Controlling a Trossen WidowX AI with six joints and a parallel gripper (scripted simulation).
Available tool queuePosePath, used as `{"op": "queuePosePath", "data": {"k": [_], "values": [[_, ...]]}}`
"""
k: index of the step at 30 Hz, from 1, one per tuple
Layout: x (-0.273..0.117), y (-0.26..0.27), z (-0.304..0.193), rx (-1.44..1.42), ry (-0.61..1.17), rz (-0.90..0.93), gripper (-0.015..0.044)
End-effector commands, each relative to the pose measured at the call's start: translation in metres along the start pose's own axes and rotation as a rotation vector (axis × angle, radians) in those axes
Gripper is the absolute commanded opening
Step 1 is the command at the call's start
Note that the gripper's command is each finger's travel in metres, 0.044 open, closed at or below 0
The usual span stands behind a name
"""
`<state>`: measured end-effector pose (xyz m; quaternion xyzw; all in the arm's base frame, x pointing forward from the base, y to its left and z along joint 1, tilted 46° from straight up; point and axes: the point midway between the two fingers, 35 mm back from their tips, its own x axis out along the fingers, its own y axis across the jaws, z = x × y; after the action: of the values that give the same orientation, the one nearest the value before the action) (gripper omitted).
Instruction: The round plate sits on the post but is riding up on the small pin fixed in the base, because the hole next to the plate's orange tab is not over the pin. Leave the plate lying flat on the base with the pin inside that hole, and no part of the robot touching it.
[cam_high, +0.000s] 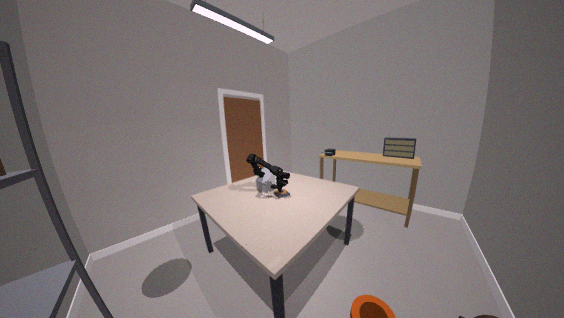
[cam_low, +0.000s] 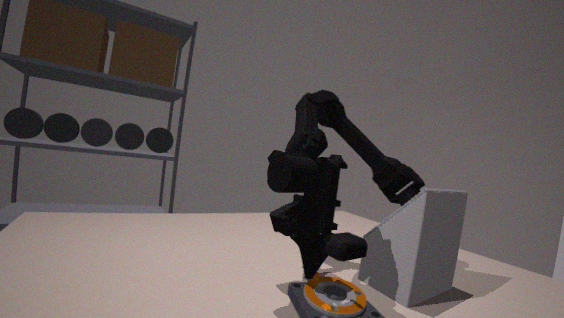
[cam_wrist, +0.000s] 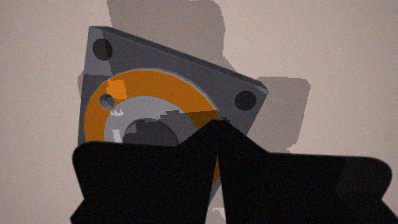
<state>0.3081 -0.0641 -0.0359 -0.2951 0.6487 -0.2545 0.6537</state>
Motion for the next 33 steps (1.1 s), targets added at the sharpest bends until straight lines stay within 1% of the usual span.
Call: {"op": "queuePosePath", "data": {"k": [1, 24, 33], "values": [[0.0, -0.005, -0.005, 0.002, -0.001, -0.003, 0.0], [-0.001, -0.007, -0.02, 0.002, -0.001, -0.003, 0.0], [-0.042, -0.004, -0.022, 0.002, -0.001, -0.001, 0.0]]}}
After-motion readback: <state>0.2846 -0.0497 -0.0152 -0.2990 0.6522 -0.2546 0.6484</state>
